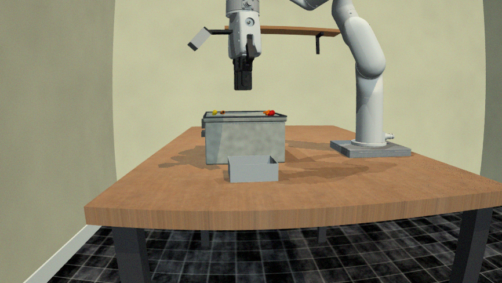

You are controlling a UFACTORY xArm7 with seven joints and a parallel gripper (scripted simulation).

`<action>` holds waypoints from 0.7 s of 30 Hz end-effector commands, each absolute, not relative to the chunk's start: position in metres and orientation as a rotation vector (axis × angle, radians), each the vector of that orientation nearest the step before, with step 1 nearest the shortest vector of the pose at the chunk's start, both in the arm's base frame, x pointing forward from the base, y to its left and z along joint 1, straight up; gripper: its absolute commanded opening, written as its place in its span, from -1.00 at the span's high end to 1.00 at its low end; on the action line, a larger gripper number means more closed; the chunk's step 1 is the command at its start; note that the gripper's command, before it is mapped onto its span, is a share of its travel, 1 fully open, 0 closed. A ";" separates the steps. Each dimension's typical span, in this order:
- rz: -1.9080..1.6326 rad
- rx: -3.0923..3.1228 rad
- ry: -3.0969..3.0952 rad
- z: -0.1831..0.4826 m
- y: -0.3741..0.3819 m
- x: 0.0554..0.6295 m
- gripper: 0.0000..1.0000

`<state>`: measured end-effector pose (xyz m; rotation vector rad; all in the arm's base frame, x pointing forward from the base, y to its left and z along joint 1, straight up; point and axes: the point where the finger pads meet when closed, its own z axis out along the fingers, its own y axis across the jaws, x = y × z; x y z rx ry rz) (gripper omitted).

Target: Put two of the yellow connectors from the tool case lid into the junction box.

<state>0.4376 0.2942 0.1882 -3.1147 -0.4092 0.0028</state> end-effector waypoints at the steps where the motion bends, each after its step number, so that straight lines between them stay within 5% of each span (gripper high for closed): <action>1: 0.001 -3.115 -0.410 0.190 0.298 0.439 0.97; 21: 0.001 -3.115 -0.410 0.170 0.298 0.439 0.97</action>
